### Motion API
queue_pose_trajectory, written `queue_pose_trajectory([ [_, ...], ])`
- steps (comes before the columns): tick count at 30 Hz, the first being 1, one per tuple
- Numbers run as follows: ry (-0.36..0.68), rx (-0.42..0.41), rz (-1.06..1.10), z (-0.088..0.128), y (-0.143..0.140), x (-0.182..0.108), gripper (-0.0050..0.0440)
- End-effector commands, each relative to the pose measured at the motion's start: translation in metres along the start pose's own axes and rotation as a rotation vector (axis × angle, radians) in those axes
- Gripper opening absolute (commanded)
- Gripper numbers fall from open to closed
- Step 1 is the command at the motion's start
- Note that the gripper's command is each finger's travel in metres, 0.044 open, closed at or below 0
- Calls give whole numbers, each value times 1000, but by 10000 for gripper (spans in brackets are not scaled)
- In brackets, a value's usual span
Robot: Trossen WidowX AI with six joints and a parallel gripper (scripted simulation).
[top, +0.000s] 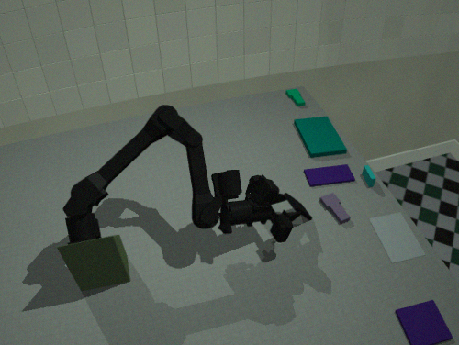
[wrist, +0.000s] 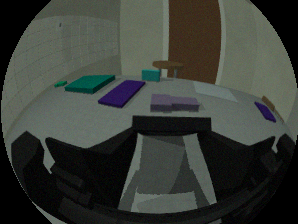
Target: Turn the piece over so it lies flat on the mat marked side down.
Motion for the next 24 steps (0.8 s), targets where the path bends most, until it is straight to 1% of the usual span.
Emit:
queue_pose_trajectory([
  [1, 21, -5, 0, 2, -2, -8, 0],
  [8, 21, -5, 0, 2, -2, -8, 0],
  [9, 4, -1, 0, -1, -1, -4, 0],
  [17, 21, -5, 0, 3, -2, -10, 0],
  [24, 21, -5, 0, 3, -2, -10, 0],
])
Point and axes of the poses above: the point midway between the two fingers, 35 mm back from their tips, its own z axis back along the fingers, its own y axis across the jaws, x = y × z, the point moved 7 cm from there along z, back along the fingers, and after that the axes turned 13 degrees about -z, right-handed, at the moved point
